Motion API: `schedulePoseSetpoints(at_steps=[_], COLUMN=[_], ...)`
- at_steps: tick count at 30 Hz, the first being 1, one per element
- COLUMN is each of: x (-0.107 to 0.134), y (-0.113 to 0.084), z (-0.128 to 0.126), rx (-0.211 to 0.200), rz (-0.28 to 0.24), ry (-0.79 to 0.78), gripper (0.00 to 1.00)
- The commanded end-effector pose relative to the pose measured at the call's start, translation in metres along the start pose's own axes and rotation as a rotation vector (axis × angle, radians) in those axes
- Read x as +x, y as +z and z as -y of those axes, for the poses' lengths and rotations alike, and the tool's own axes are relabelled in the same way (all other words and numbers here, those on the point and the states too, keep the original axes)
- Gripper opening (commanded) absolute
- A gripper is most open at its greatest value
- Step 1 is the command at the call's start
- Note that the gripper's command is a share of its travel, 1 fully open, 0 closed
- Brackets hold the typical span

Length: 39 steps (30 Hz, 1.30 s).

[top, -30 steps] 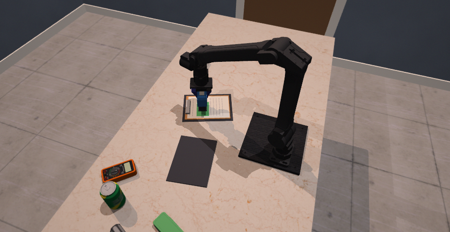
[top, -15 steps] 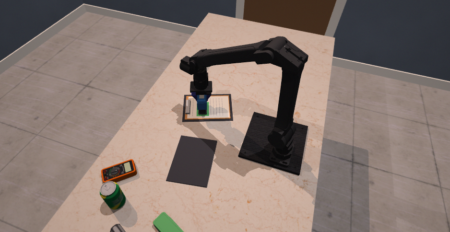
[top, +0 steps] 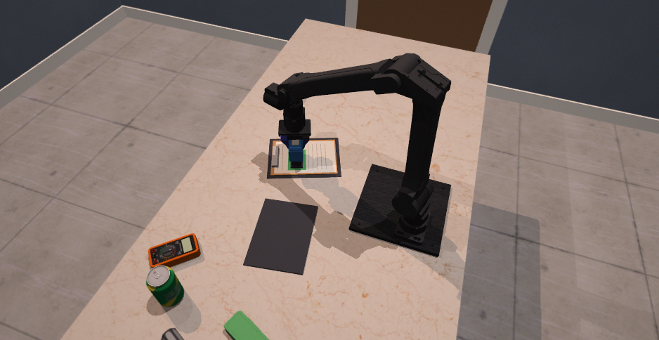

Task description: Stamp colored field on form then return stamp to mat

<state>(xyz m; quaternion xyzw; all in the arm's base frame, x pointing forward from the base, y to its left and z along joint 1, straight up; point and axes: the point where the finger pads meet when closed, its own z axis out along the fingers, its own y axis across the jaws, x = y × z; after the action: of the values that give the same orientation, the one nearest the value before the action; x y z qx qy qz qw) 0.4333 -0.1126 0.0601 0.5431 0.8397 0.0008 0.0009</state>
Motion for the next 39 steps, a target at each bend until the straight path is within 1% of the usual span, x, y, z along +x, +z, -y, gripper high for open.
schedulePoseSetpoints(at_steps=[1,3,4,13,14,16,25,39], x=[0.002,0.002,0.001,-0.001,0.0,0.003,0.003,0.003], y=[-0.01,-0.01,-0.008,-0.008,-0.006,0.008,0.03,0.031], z=[-0.006,-0.005,-0.006,-0.007,-0.007,-0.003,-0.003,-0.003], rx=[-0.032,-0.032,-0.026,-0.028,-0.025,-0.004,-0.002,-0.002], rz=[0.025,0.025,0.02,0.021,0.019,0.003,0.001,0.001], ry=[-0.001,-0.002,-0.002,0.0,0.0,0.0,0.0,0.0], gripper=[0.27,0.27,0.27,0.27,0.27,0.27,0.27,0.27])
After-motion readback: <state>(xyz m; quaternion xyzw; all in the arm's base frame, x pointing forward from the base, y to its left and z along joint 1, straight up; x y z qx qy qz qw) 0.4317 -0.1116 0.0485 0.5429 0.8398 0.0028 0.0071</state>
